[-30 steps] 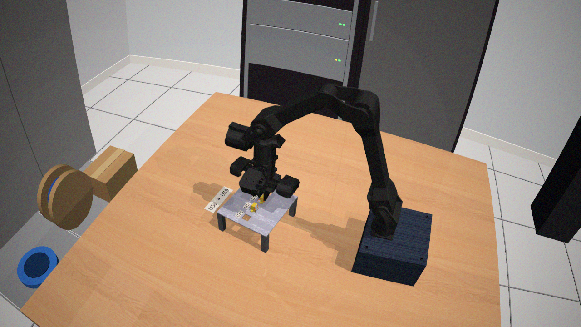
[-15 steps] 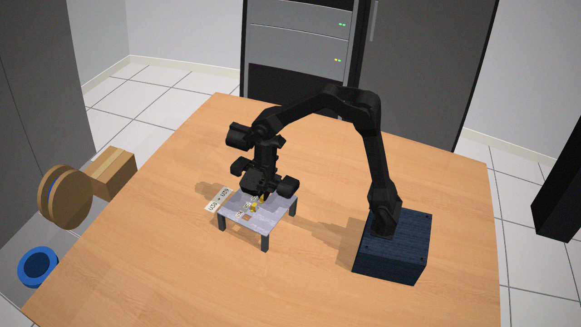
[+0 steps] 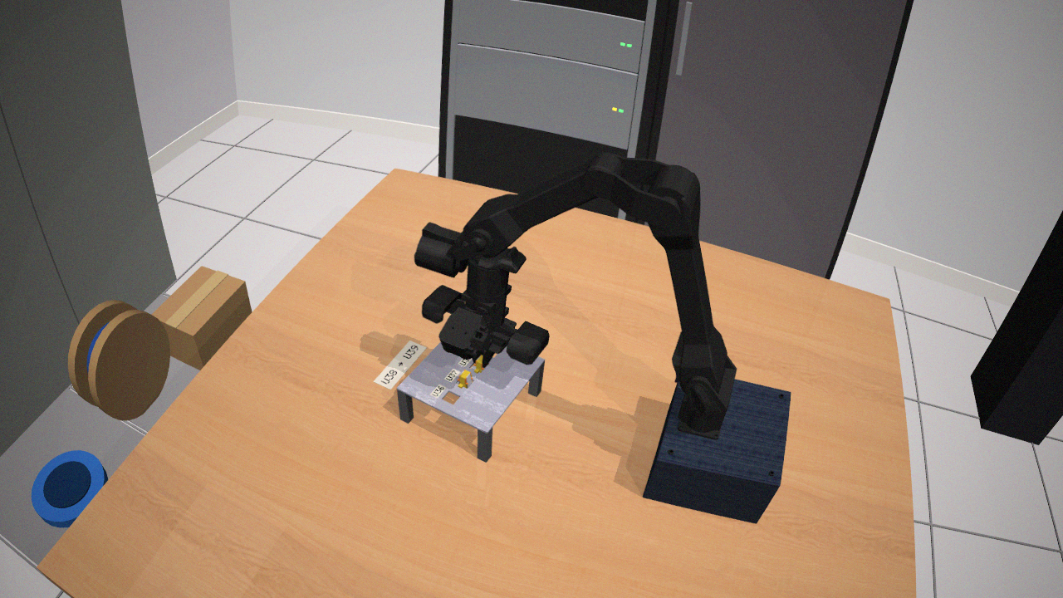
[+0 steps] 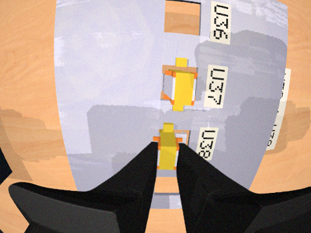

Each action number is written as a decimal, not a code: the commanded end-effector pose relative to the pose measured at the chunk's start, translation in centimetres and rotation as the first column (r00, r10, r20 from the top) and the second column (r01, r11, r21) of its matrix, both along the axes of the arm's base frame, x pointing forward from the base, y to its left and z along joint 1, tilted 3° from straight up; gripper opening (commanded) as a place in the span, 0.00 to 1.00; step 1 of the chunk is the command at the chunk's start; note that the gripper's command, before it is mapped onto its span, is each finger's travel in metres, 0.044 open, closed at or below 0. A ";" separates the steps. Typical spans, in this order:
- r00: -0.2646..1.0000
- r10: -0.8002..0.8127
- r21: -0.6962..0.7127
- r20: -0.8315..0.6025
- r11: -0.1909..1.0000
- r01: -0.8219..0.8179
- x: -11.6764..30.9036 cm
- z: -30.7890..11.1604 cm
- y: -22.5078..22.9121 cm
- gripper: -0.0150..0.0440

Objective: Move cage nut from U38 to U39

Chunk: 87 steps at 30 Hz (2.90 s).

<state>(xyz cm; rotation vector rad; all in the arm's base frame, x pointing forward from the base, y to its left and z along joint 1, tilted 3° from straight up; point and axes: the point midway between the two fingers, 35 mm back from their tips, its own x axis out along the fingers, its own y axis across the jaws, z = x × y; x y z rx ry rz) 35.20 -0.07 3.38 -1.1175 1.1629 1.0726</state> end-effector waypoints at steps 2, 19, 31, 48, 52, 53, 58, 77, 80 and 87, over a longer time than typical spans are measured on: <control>1.000 -0.004 -0.003 0.004 1.000 0.004 -0.1 0.1 -0.1 0.31; 1.000 -0.006 -0.007 0.031 1.000 0.006 -0.2 0.1 -0.1 0.31; 0.999 -0.006 -0.009 0.045 1.000 0.007 -0.3 0.1 -0.1 0.31; 0.998 -0.007 -0.011 0.065 1.000 0.008 -0.4 0.1 -0.1 0.31; 0.998 -0.007 -0.012 0.070 1.000 0.008 -0.4 0.1 0.0 0.31; 0.997 -0.007 -0.012 0.071 1.000 0.008 -0.4 0.1 0.0 0.31; 0.997 -0.008 -0.013 0.078 1.000 0.009 -0.4 0.1 0.0 0.31; 0.995 -0.009 -0.016 0.103 1.000 0.011 -0.5 0.1 0.0 0.31; 0.994 -0.009 -0.017 0.106 1.000 0.011 -0.5 0.1 0.0 0.31; 0.993 -0.009 -0.018 0.115 1.000 0.011 -0.5 0.1 0.0 0.31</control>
